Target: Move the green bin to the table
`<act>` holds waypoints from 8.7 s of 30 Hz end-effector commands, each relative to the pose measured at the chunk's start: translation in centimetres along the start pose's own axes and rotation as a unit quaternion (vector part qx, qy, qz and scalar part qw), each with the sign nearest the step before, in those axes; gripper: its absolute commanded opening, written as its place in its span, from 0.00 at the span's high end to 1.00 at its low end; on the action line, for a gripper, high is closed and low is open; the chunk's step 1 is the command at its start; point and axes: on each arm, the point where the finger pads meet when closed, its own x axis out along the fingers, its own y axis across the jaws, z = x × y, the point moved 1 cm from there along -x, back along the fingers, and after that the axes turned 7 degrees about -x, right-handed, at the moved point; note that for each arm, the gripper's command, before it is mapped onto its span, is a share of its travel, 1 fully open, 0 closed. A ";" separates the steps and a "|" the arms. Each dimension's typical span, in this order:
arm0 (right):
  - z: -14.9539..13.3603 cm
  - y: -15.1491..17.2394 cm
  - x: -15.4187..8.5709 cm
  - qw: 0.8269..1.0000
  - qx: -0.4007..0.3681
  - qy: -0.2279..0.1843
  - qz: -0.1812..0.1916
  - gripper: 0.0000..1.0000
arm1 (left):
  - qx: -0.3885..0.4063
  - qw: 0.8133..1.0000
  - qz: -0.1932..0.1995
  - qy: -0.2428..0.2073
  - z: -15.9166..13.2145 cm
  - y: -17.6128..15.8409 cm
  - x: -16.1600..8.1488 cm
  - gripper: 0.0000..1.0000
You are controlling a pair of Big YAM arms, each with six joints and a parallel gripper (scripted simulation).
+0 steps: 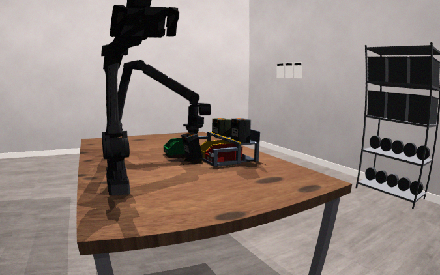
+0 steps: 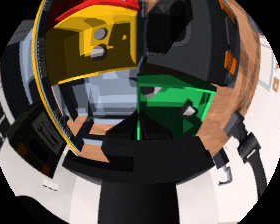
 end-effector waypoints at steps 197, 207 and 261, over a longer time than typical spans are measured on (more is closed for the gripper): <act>1.8 -0.7 -0.7 1.000 -0.004 -0.026 -0.007 0.00 | 0.001 0.999 0.035 -0.014 1.5 2.5 -3.8 1.00; 1.8 -0.7 -0.7 1.000 -0.004 -0.026 -0.007 0.00 | 0.001 0.999 0.038 -0.015 1.5 2.4 -4.1 1.00; 1.8 -0.7 -0.7 1.000 -0.004 -0.026 -0.007 0.00 | 0.001 0.999 0.039 -0.016 1.1 -0.1 -3.5 1.00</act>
